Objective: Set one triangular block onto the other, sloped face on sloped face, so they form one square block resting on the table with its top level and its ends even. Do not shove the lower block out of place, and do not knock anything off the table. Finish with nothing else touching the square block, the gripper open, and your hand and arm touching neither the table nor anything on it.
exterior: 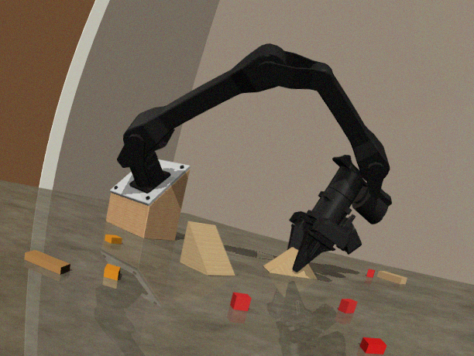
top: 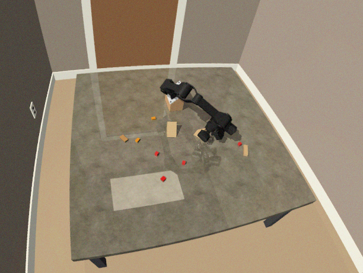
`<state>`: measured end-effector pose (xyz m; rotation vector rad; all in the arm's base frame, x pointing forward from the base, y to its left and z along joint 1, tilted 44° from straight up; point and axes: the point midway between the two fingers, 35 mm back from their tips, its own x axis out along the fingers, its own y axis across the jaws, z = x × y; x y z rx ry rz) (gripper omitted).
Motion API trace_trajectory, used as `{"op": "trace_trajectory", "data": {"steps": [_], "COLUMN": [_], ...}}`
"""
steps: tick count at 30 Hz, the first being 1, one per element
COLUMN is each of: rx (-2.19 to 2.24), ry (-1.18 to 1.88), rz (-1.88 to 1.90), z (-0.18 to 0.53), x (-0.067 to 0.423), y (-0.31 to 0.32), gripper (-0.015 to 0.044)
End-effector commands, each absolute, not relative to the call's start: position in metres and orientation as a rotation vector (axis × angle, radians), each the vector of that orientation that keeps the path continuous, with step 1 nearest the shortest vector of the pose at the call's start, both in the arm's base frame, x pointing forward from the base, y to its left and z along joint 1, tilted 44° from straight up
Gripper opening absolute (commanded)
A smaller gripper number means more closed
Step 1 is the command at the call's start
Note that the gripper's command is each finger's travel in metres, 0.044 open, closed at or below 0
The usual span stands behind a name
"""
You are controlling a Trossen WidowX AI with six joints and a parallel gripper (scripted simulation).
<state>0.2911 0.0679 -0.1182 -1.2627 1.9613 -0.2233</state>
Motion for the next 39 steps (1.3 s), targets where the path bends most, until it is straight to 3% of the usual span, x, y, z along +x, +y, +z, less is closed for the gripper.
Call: {"op": "trace_trajectory", "data": {"steps": [1, 8, 26, 39], "rx": [-1.265, -1.266, -1.278, -1.346], "ry": [1.960, 1.955, 1.923, 1.961], "rz": [-0.224, -0.217, -0.165, -0.040], "z": [-0.118, -0.111, -0.047, -0.047], "x": [0.291, 0.292, 0.283, 0.283], "y": [0.068, 0.075, 0.134, 0.133], "gripper": [0.0183, 0.0000, 0.0000, 0.0000]}}
